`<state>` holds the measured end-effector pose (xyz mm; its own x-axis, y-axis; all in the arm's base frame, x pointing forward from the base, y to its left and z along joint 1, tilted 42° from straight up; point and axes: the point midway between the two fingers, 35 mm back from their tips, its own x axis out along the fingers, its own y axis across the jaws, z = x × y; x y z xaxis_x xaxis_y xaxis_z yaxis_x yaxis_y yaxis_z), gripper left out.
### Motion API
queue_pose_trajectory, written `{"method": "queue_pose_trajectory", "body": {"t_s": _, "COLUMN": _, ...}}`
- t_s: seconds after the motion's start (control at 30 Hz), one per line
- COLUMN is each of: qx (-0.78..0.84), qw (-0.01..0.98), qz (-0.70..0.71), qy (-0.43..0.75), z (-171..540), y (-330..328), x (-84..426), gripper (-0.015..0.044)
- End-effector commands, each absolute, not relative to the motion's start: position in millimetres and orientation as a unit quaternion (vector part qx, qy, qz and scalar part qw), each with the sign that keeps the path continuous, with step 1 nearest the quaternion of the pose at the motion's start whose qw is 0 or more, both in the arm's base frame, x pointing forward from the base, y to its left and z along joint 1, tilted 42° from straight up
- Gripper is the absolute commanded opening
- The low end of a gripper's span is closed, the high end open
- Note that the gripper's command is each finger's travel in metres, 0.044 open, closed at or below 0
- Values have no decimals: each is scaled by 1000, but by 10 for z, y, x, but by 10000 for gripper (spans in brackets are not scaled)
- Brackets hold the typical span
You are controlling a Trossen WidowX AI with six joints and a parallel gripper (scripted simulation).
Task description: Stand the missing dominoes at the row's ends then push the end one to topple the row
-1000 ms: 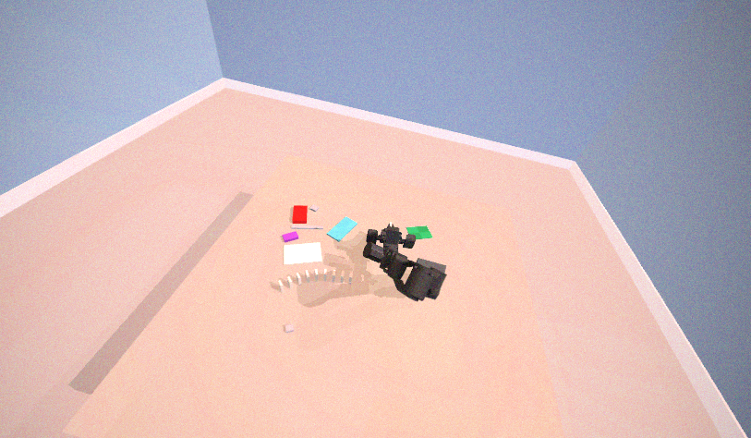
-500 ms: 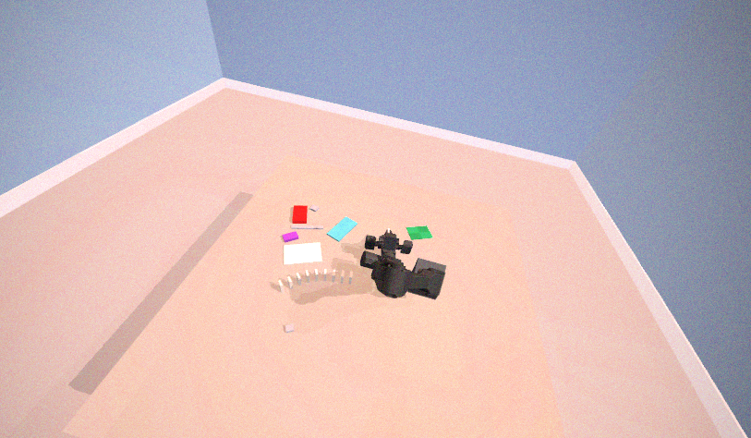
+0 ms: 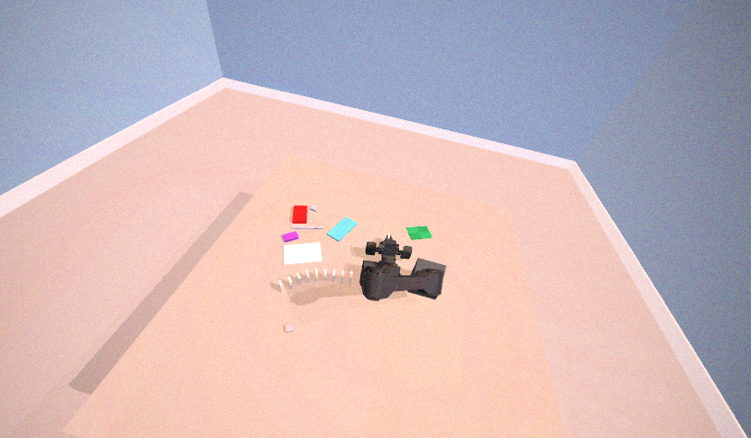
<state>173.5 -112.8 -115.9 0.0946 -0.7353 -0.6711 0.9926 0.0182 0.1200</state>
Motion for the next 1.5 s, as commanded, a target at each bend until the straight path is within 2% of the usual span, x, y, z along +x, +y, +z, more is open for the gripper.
{"method": "queue_pose_trajectory", "body": {"t_s": 0.0, "qx": 295, "qw": 680, "qz": -637, "qy": 212, "z": -1182, "y": -1119, "x": 1752, "gripper": 26}}
{"method": "queue_pose_trajectory", "body": {"t_s": 0.3, "qx": 295, "qw": 680, "qz": -637, "qy": 212, "z": -1182, "y": -1119, "x": 1752, "gripper": 26}}
{"method": "queue_pose_trajectory", "body": {"t_s": 0.83, "qx": 295, "qw": 680, "qz": -637, "qy": 212, "z": -1170, "y": -1130, "x": 1752, "gripper": 440}}
{"method": "queue_pose_trajectory", "body": {"t_s": 1.03, "qx": 294, "qw": 680, "qz": -636, "qy": 214, "z": -827, "y": -1440, "x": 1714, "gripper": 440}}
{"method": "queue_pose_trajectory", "body": {"t_s": 1.2, "qx": 297, "qw": 689, "qz": -620, "qy": 231, "z": -854, "y": -1393, "x": 1824, "gripper": 440}}
{"method": "queue_pose_trajectory", "body": {"t_s": 1.47, "qx": 229, "qw": 681, "qz": -553, "qy": 422, "z": -1116, "y": -1448, "x": 1978, "gripper": 440}}
